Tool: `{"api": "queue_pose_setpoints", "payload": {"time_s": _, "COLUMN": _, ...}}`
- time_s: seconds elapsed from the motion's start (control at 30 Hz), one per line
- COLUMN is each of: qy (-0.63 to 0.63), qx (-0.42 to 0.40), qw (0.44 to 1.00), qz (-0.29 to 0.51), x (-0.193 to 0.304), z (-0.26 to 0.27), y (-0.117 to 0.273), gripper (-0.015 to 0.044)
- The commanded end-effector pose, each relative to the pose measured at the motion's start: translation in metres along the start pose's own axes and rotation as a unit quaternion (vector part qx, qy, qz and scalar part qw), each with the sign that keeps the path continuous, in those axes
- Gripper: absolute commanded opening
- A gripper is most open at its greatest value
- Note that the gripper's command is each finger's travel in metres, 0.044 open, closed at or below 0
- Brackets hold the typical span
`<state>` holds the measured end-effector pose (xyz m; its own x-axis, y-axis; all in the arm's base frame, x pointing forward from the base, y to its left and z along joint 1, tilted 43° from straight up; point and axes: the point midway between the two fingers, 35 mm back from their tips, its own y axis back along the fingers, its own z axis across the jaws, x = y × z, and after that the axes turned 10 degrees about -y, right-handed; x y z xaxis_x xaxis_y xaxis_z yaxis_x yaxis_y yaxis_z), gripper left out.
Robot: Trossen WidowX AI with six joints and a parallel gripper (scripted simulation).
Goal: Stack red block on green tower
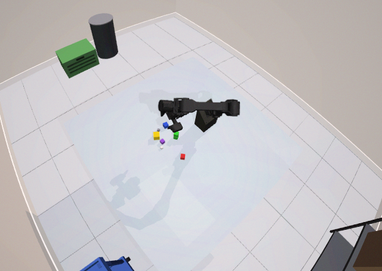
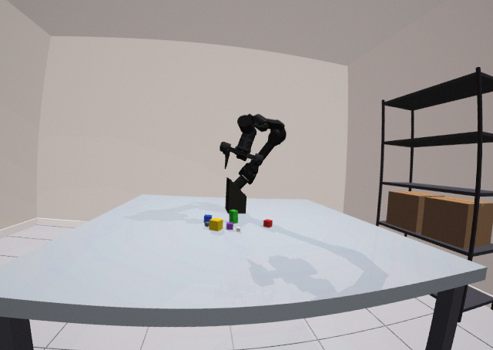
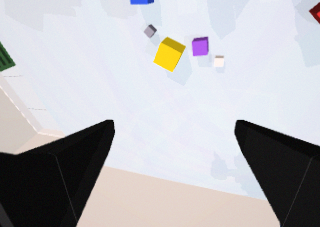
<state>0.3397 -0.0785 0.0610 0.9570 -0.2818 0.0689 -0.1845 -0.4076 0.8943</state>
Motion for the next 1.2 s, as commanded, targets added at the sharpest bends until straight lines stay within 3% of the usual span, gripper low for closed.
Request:
{"api": "queue_pose_setpoints", "payload": {"time_s": 0.0, "qy": 0.005, "qx": 0.0, "qw": 1.0, "qz": 0.0, "x": 0.0, "z": 0.0, "y": 0.0, "gripper": 0.0426}}
{"api": "queue_pose_setpoints", "payload": {"time_s": 0.27, "qy": 0.207, "qx": 0.018, "qw": 0.978, "qz": -0.008, "x": -0.005, "z": -0.02, "y": -0.01, "gripper": 0.044}}
{"api": "queue_pose_setpoints", "payload": {"time_s": 0.57, "qy": 0.441, "qx": 0.044, "qw": 0.896, "qz": -0.009, "x": -0.013, "z": -0.043, "y": -0.022, "gripper": 0.044}}
{"api": "queue_pose_setpoints", "payload": {"time_s": 0.87, "qy": 0.648, "qx": 0.07, "qw": 0.759, "qz": 0.0, "x": -0.022, "z": -0.065, "y": -0.033, "gripper": 0.044}}
{"api": "queue_pose_setpoints", "payload": {"time_s": 1.17, "qy": 0.813, "qx": 0.093, "qw": 0.574, "qz": 0.02, "x": -0.034, "z": -0.087, "y": -0.043, "gripper": 0.044}}
